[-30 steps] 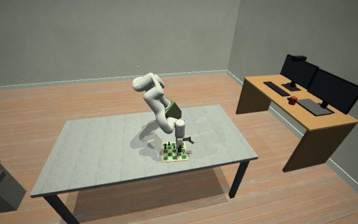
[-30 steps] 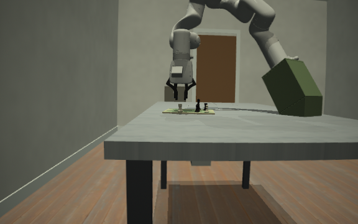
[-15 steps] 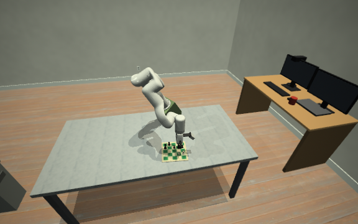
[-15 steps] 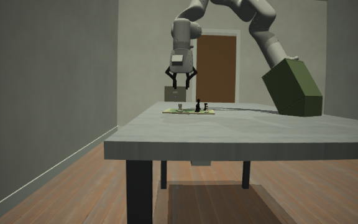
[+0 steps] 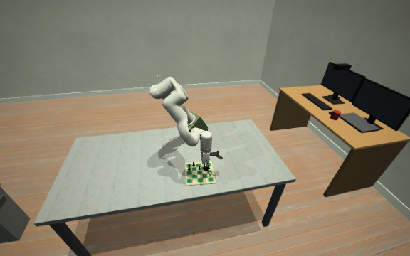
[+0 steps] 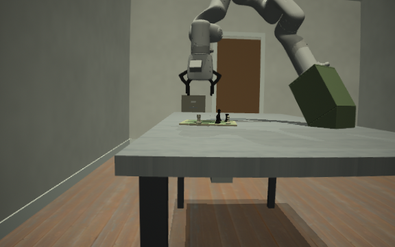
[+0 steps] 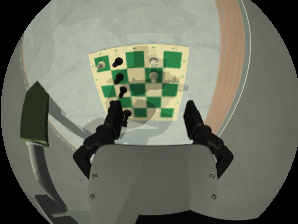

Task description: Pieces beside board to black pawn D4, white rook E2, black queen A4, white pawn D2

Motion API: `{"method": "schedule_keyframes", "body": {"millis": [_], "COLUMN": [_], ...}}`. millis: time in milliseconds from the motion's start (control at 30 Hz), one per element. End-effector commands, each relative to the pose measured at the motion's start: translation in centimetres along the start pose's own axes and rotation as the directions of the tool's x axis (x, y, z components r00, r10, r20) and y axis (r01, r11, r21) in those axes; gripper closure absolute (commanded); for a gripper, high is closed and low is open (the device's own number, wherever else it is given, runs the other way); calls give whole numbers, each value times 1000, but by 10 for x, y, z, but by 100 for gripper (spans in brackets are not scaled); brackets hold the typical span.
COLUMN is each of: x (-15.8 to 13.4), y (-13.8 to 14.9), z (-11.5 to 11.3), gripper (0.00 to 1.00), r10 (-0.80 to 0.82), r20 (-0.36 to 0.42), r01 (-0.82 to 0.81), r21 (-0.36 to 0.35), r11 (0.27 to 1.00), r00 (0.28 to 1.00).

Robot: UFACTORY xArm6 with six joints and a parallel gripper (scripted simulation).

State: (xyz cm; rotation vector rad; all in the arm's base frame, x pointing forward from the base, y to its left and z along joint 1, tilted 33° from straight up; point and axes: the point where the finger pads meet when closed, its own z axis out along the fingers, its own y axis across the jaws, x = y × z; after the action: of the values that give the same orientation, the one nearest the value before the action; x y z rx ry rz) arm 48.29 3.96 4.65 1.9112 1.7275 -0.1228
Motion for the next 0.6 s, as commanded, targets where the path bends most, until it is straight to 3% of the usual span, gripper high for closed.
{"method": "schedule_keyframes", "body": {"millis": [0,333,567], "x": [0,0,0], "y": [1,1,1], "z": [-1,-5,-28], "gripper": [0,0,0], "r10": [1,1,1], "r20": [-2,-2,-2], "r01": [-1,-1,-1], "r21": [-3,-3,-3], "r11": [1000,1000,1000], "r00": [1000,1000,1000]}}
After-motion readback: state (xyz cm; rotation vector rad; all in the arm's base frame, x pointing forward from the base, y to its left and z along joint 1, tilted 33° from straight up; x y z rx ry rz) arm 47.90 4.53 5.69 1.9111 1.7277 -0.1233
